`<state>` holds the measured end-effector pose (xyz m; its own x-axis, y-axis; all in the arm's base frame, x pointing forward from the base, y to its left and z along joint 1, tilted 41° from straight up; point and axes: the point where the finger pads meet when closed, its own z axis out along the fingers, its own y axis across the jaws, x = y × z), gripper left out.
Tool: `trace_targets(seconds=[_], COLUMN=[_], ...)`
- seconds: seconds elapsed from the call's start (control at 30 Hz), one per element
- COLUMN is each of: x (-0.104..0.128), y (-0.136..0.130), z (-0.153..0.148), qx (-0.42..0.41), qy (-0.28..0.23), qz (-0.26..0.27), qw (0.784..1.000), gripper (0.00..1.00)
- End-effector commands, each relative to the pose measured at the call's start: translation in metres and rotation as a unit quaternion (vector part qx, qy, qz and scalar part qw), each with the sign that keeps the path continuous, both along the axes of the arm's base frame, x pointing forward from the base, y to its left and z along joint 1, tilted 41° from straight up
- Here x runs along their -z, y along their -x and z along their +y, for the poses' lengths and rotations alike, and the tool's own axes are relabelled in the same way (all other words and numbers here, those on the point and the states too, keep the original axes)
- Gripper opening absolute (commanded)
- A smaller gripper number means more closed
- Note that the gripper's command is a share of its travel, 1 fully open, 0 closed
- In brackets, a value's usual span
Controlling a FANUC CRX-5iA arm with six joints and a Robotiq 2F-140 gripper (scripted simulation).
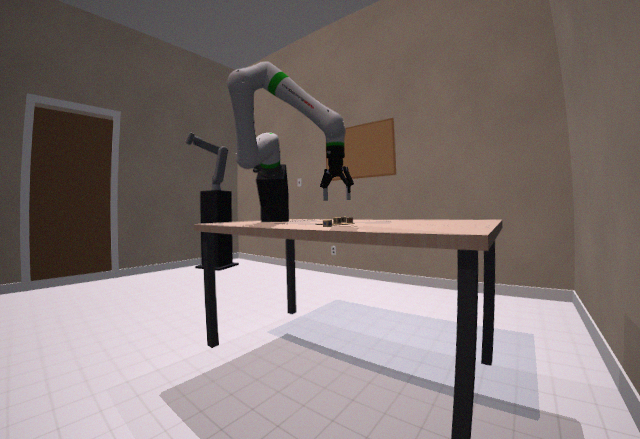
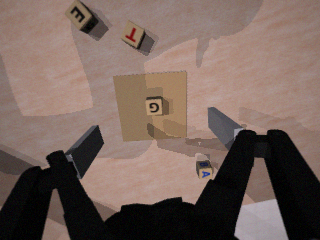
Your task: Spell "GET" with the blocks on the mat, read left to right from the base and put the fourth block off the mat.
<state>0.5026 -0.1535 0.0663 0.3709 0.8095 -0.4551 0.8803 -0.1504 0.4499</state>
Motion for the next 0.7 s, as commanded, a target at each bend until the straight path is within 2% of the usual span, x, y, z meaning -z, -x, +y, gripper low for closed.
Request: trace_targets(seconds=[0.0, 0.03, 0.67], x=[0.0010, 0.0010, 0.0010], y=[-0.0005, -0.0005, -0.0005], z=[-0.0007, -0.0007, -0.0007], qx=[0.030, 0.030, 0.030], qy=[-0.005, -0.005, -0.005], qz=[-0.023, -0.023, -0.023], qw=[0.999, 0.999, 0.999], gripper=[1.00, 0.40, 0.40])
